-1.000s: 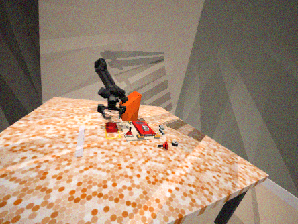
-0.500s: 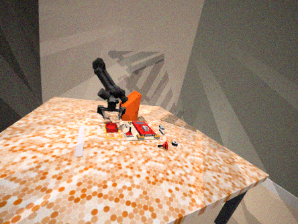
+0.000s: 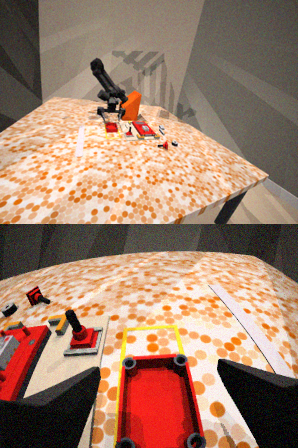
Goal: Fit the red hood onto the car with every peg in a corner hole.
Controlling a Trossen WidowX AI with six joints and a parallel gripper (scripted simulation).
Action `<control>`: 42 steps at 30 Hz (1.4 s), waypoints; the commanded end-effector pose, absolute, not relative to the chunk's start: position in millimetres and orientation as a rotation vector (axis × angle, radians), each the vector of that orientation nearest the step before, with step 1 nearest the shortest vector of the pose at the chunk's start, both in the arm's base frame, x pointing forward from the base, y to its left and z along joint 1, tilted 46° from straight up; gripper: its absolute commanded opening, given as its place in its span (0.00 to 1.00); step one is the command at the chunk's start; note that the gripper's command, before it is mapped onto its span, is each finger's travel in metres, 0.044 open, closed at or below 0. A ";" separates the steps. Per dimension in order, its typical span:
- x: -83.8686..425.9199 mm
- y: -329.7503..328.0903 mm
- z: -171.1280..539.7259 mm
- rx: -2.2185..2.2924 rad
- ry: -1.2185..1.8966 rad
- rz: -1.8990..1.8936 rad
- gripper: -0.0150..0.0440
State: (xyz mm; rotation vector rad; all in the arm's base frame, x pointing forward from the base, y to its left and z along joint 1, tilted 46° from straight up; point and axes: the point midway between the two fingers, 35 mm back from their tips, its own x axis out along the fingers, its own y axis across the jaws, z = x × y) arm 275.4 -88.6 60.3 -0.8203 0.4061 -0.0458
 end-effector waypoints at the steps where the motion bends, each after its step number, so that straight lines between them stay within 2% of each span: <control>1: 276.1 -89.7 59.0 -0.825 0.404 -0.042 1.00; 42: 275.6 -106.1 40.8 -0.826 0.400 -0.044 1.00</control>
